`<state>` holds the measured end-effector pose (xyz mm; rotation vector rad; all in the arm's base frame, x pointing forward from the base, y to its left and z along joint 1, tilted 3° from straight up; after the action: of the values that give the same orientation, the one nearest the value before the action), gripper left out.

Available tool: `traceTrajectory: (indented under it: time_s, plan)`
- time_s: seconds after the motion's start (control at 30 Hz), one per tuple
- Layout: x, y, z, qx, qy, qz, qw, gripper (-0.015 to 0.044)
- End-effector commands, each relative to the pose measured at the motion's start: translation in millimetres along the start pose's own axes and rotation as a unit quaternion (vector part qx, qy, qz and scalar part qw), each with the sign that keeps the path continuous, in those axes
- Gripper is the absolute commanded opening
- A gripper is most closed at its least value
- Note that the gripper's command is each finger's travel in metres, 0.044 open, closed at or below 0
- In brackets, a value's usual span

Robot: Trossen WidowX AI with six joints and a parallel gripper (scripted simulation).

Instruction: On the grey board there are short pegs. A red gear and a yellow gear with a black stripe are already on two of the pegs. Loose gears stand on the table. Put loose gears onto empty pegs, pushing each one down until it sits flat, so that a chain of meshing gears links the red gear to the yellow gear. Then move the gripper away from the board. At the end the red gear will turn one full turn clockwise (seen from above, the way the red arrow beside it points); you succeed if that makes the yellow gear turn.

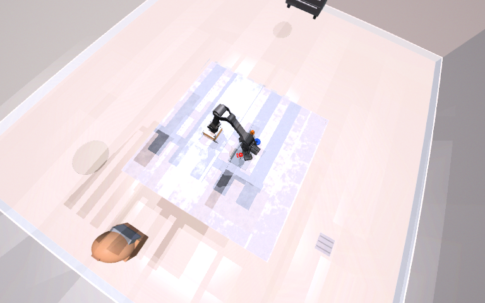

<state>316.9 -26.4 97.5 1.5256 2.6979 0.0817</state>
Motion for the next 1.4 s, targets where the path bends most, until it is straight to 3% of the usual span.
traceTrajectory:
  time_s: [0.0,0.43,1.1,1.27,1.37]
  plan:
    - [0.7,-0.1,1.4,0.000,0.001,0.045,0.999,0.0000]
    - [-0.3,-0.3,3.0,0.000,0.001,0.200,0.980,0.0000]
    - [0.3,-1.0,3.2,0.000,0.001,-0.009,1.000,0.0000]
    - [0.2,-0.9,1.6,0.000,0.001,0.018,1.000,0.0131]
    - [0.2,-0.7,-0.2,0.000,0.001,0.049,0.999,0.0140]
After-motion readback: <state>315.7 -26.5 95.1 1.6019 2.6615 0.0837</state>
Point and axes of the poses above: the point midway between the two fingers, 35 mm back from their tips, its own z axis out along the fingers, its own x axis across the jaws, y = z × x, the point moved 6 cm from there along -z, back along the fingers, and after that the axes turned 15 degrees about z, right-handed, at the moved point
